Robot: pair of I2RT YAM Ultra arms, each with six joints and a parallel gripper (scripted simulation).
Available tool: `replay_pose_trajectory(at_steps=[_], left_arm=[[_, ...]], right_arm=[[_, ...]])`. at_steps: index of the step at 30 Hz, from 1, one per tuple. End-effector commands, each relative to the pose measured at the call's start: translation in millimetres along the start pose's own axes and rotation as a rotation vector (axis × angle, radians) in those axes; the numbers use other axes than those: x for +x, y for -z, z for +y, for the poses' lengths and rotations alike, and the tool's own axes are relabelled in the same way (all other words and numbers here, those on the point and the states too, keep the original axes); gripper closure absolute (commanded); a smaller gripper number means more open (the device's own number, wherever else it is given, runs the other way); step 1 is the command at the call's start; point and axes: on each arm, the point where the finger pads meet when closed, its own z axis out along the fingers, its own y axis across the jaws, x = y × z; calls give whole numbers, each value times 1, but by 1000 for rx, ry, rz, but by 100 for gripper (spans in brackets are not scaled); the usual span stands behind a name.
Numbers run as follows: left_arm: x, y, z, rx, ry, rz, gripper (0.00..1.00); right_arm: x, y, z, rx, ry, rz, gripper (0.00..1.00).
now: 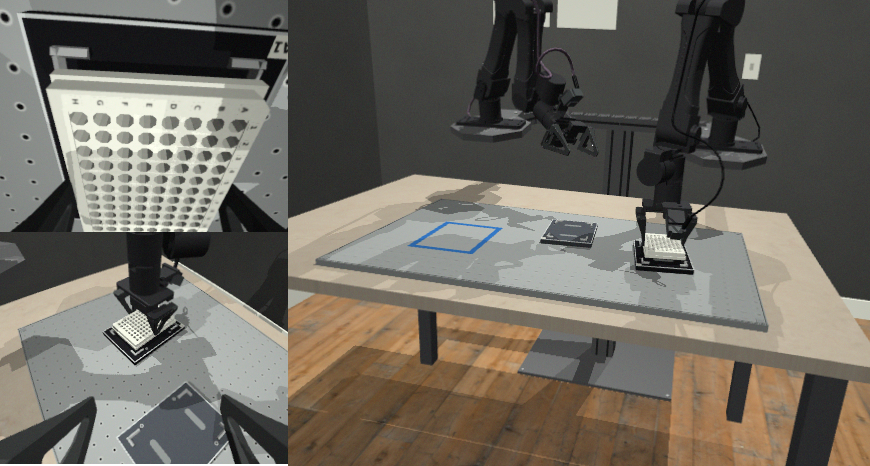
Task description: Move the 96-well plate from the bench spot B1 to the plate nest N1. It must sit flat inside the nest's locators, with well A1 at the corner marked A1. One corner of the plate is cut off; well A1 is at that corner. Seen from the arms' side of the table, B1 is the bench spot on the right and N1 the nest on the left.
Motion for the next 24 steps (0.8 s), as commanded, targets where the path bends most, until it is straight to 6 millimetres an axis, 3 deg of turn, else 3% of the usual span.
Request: replay_pose_trajectory(at_steps=[1,13,24], left_arm=[[7,5,3,-15,-2,1,20],[2,7,0,14,-17,-18,20],[-1,-11,1,14,-14,-9,20]], right_arm=[[7,3,1,-6,7,17,0],[7,3,1,-6,7,17,0],[7,3,1,-6,7,17,0]])
